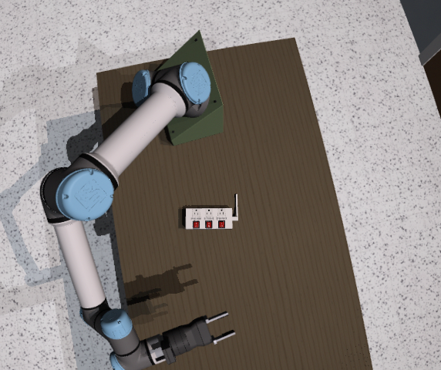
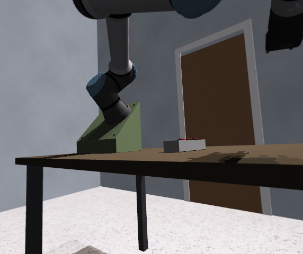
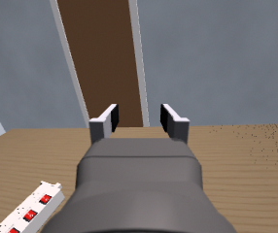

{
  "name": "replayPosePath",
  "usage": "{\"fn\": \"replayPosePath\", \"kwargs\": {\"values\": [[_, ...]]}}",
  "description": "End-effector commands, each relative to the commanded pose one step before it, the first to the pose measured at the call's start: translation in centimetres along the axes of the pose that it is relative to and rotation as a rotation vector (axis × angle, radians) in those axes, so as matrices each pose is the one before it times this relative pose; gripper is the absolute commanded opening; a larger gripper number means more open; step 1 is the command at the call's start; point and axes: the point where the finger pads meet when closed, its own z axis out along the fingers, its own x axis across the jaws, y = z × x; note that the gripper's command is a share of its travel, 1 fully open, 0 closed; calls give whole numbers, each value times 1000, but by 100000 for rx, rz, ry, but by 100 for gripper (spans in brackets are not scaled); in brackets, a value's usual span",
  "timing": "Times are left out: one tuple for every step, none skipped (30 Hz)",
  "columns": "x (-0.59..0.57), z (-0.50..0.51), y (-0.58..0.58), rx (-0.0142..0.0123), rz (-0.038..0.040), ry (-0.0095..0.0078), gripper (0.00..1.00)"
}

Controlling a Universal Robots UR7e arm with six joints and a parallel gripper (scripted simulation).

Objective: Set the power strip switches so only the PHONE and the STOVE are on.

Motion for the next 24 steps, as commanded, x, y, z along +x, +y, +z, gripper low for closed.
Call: {"fn": "replayPosePath", "kwargs": {"values": [[-499,854,682,-3349,-2783,-480,100],[-217,362,328,-1426,-1140,-296,100],[-242,396,351,-1562,-1245,-330,100],[-268,429,373,-1697,-1348,-367,100],[-295,462,392,-1830,-1449,-405,100],[-324,494,407,-1962,-1546,-445,100],[-353,524,420,-2090,-1639,-487,100],[-382,553,428,-2214,-1727,-530,100],[-412,579,433,-2333,-1811,-575,100],[-442,604,433,-2447,-1888,-622,100],[-472,625,430,-2555,-1959,-670,100],[-502,644,422,-2657,-2023,-720,100],[-531,659,410,-2751,-2079,-771,100],[-560,671,394,-2838,-2128,-823,100],[-587,679,374,-2916,-2169,-875,100],[0,0,0,0,0,0,100],[0,0,0,0,0,0,100],[0,0,0,0,0,0,100],[-614,683,351,-2986,-2202,-929,100],[-638,684,324,-3046,-2227,-983,100],[-662,680,294,-3098,-2244,-1037,100],[-683,672,262,-3139,-2252,-1091,100],[0,0,0,0,0,0,100],[-703,660,228,-3171,-2253,-1144,100]]}}
